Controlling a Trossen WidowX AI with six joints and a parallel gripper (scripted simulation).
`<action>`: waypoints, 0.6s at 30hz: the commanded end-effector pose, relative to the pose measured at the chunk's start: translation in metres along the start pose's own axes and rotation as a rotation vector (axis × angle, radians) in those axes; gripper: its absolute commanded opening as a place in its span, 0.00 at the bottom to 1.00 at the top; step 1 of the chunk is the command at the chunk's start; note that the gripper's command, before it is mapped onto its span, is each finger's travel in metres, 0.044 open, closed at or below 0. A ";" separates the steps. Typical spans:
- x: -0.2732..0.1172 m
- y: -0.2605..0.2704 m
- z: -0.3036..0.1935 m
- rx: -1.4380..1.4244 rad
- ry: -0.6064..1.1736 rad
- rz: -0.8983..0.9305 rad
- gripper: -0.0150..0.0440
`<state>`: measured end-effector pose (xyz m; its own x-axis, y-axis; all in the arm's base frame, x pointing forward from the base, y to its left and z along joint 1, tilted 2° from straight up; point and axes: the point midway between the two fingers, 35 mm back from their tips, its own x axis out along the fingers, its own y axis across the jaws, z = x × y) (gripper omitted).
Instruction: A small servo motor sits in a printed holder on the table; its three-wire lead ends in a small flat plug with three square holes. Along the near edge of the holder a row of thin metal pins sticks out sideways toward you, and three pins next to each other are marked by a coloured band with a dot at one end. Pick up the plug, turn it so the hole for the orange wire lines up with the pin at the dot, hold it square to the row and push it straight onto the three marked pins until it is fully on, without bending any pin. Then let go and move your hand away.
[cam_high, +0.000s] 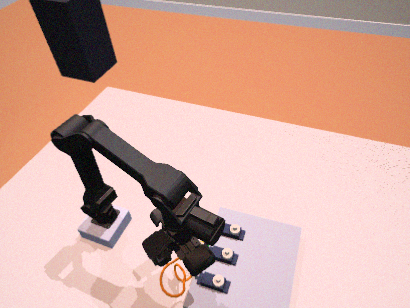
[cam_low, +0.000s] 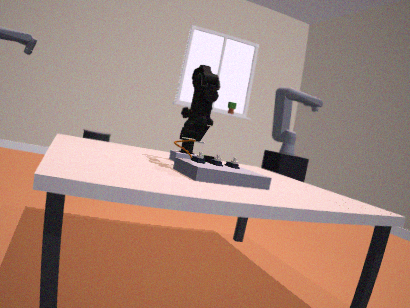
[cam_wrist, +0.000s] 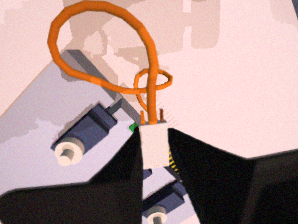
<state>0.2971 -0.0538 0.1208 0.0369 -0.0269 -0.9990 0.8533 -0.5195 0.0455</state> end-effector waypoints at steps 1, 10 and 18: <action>0.002 -0.010 0.002 0.156 -0.004 -0.001 0.25; 0.006 -0.029 0.005 0.453 -0.005 -0.002 0.25; 0.010 -0.046 0.008 0.718 -0.006 -0.002 0.25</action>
<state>0.2626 -0.0395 0.1122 0.0340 -0.0257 -0.9991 0.4149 -0.9091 0.0376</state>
